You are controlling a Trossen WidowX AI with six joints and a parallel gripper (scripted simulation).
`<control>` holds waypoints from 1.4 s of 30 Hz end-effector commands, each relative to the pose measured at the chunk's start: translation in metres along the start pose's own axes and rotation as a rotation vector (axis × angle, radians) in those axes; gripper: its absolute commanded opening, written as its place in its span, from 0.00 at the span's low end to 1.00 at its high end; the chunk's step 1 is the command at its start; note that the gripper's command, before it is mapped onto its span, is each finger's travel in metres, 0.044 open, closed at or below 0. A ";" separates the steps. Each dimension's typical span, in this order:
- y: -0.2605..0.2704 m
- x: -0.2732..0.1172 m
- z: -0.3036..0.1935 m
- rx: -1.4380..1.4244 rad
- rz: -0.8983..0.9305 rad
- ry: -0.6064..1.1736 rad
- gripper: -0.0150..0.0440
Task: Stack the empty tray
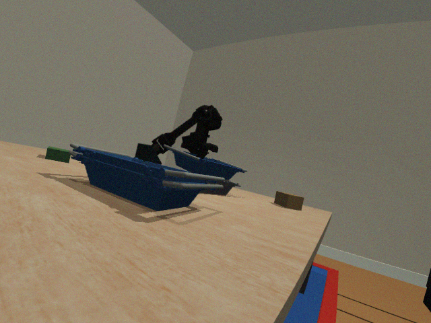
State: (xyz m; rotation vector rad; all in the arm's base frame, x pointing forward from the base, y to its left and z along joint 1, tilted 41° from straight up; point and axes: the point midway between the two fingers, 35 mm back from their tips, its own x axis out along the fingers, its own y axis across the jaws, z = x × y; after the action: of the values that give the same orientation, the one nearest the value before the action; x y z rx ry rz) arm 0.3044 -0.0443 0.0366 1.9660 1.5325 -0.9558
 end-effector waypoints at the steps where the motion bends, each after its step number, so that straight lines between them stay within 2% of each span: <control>1: -0.005 0.005 -0.001 0.006 -0.025 0.001 0.25; 35: 0.000 0.001 0.000 0.000 -0.002 0.000 0.25; 42: -0.007 0.011 -0.001 0.005 -0.022 0.001 0.25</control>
State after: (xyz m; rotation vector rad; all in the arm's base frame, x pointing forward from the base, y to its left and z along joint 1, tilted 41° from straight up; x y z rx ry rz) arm 0.3044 -0.0436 0.0354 1.9683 1.5261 -0.9519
